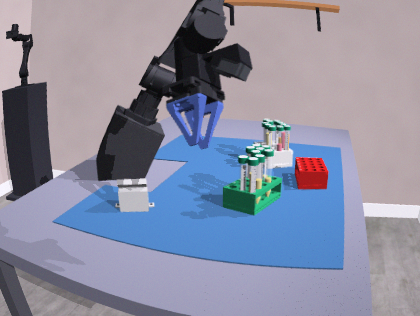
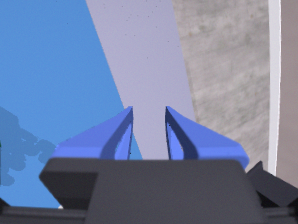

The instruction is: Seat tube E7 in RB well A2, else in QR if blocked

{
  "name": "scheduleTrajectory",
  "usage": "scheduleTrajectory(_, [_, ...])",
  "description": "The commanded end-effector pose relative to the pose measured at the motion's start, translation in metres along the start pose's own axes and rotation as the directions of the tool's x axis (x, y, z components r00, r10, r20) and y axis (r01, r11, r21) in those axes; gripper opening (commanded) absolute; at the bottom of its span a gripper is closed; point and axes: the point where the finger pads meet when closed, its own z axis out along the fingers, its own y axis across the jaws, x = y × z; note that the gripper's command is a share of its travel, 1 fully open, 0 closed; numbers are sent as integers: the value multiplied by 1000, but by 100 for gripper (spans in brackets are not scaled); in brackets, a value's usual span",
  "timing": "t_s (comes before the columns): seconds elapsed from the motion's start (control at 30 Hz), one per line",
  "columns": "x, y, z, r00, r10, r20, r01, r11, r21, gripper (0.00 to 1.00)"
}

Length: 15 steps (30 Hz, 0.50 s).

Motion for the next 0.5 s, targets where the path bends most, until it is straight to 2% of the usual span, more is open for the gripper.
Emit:
scheduleTrajectory(0.0, [-45, 6, -22, 998, -56, 39, 56, 998, -19, 30])
scheduleTrajectory(0.07, [-48, 15, -24, 999, -33, 36, 33, 999, -15, 30])
scheduleTrajectory(0.13, [-26, 37, -18, 1000, -11, -4, 11, 999, -43, 30])
scheduleTrajectory(0.27, [-30, 46, -20, 1000, -11, -4, 11, 999, -43, 30])
scheduleTrajectory(0.3, [-59, 37, -31, 998, -63, 30, 64, 997, -47, 30])
scheduleTrajectory(0.33, [-51, 41, -21, 998, -60, 0, 60, 995, -82, 30])
scheduleTrajectory(0.37, [-63, 48, -32, 997, -74, 22, 76, 995, -70, 30])
scheduleTrajectory(0.4, [-58, 55, -31, 999, -48, 8, 48, 996, -73, 30])
scheduleTrajectory(0.43, [-40, 68, -27, 999, -34, -22, 31, 995, -92, 30])
scheduleTrajectory(0.47, [-41, 73, -28, 999, -33, -24, 31, 995, -93, 30])
